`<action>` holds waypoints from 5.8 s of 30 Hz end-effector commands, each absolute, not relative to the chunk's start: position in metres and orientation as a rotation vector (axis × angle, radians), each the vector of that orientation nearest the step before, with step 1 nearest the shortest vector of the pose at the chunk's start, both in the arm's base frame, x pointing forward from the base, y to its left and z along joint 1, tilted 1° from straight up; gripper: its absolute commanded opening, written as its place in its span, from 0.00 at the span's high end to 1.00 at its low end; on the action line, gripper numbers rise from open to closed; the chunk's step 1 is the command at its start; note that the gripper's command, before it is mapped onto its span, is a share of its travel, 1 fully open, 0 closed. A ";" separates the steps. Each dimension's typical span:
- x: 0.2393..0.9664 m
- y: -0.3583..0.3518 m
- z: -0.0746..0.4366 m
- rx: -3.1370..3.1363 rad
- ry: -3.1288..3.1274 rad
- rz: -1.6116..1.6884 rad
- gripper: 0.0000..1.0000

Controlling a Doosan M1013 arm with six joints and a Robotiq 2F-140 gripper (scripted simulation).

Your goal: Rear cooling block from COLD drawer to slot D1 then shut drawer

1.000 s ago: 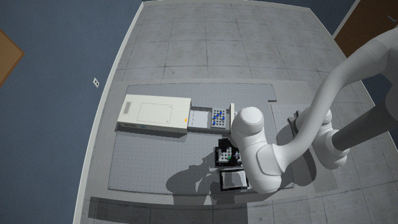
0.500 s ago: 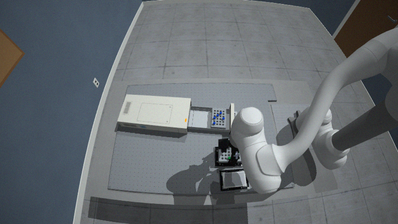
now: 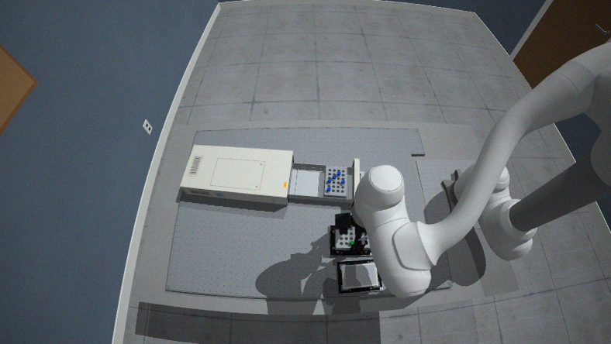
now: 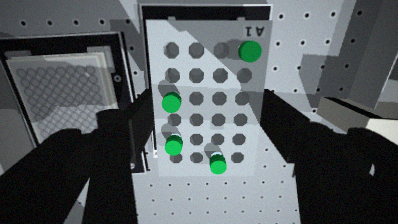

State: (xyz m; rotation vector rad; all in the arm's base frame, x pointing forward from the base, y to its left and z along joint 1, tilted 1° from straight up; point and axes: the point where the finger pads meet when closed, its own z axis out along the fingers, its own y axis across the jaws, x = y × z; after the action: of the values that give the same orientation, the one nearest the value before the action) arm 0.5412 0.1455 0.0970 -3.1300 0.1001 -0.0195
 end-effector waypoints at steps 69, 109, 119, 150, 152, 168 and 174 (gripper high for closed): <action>0.542 0.146 0.088 -3.129 0.100 -0.021 0.90; 0.542 0.146 0.082 -3.129 0.100 -0.021 0.90; 0.542 0.146 0.082 -3.129 0.100 -0.021 0.90; 0.542 0.146 0.081 -3.129 0.100 -0.021 0.90; 0.542 0.146 0.081 -3.129 0.100 -0.021 0.87; 0.542 0.146 0.081 -3.129 0.100 -0.021 0.66; 0.542 0.146 0.081 -3.129 0.100 -0.021 0.60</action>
State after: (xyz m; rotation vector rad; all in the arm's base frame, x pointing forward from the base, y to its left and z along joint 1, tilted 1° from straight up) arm 0.5415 0.1457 0.0807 -3.1300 0.1002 -0.0195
